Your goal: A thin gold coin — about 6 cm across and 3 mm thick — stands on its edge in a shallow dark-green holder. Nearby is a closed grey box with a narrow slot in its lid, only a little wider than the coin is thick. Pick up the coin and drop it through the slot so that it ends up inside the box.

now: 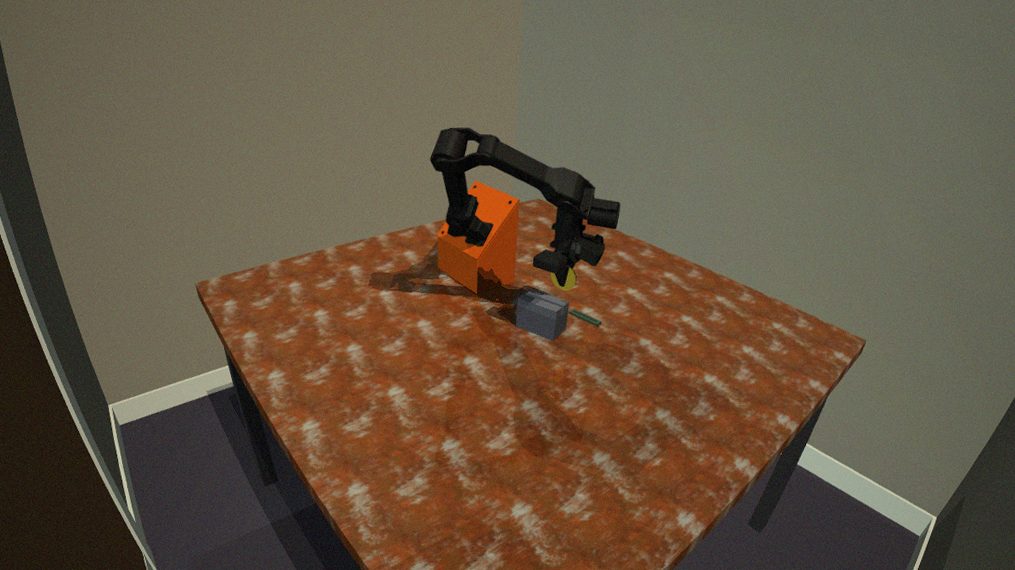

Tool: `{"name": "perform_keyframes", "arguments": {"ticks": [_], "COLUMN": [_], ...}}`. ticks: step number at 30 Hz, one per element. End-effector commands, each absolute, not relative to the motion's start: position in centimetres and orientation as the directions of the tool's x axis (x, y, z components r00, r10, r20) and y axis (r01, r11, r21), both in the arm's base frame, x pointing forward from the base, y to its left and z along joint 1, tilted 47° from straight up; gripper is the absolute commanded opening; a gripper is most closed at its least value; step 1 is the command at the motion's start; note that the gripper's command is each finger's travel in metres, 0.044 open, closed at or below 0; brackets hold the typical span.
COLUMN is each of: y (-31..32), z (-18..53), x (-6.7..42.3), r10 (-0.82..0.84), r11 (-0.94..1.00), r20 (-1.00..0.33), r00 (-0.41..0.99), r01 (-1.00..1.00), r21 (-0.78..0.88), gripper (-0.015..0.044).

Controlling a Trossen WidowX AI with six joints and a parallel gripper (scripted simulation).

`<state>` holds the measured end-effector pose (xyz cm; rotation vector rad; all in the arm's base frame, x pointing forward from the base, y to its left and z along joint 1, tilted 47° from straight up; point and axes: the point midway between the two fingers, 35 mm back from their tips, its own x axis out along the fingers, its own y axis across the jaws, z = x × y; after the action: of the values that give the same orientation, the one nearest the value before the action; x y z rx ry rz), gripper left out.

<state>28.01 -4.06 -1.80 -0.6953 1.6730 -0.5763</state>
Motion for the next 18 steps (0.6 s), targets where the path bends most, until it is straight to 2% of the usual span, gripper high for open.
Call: {"name": "perform_keyframes", "arguments": {"ticks": [1, 18], "y": [-4.5, -6.4], "z": [-1.2, 0.8], "x": [27.6, 25.8], "r10": [-0.715, -0.717], "r11": [0.699, 0.697], "r20": [-0.684, -0.681], "r00": [-0.143, -0.147], "r01": [-0.142, -0.141], "r21": [-0.701, -0.703], "gripper": [0.0, 0.0]}}
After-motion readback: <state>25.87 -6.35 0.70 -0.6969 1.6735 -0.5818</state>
